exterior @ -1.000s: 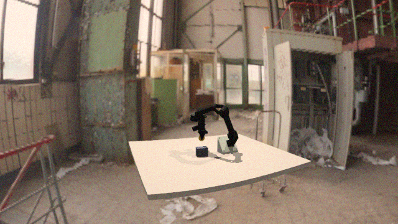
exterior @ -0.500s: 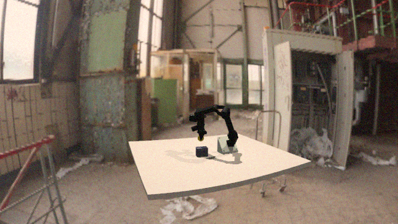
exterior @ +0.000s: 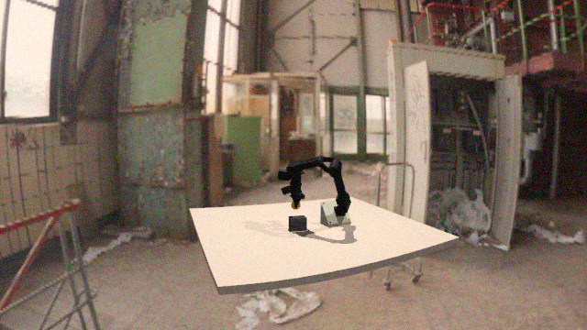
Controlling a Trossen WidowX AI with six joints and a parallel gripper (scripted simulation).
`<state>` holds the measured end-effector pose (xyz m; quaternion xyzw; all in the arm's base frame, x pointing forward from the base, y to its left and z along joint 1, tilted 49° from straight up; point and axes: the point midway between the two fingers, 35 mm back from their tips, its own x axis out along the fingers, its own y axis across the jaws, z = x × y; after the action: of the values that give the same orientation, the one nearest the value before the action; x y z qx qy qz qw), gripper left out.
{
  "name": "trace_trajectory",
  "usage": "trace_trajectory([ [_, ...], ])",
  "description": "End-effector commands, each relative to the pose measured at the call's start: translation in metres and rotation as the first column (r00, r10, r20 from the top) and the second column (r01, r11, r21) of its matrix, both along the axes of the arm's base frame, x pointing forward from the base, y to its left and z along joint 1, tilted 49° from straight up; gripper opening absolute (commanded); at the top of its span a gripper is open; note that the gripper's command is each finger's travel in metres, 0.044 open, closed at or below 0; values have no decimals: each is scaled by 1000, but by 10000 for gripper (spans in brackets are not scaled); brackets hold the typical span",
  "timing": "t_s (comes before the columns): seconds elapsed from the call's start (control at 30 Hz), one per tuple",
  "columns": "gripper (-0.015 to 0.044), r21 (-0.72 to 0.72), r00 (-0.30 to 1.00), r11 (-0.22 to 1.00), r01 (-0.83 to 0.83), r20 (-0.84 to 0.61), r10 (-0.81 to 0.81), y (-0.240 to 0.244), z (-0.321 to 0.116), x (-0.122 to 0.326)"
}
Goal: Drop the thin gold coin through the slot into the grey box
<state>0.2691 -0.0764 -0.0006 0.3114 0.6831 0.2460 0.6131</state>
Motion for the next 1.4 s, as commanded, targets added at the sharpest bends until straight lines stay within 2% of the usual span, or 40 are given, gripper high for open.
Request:
trace_trajectory([
  [0.0, 0, 5, 1000, 1000, 3, -4, -3, 8, 8, 3],
  [0.8, 0, 19, 1000, 1000, -1, -4, 1, 53, 50, 16],
  [1.37, 0, 14, 1000, 1000, -3, 0, 3, 51, 49, 16],
])
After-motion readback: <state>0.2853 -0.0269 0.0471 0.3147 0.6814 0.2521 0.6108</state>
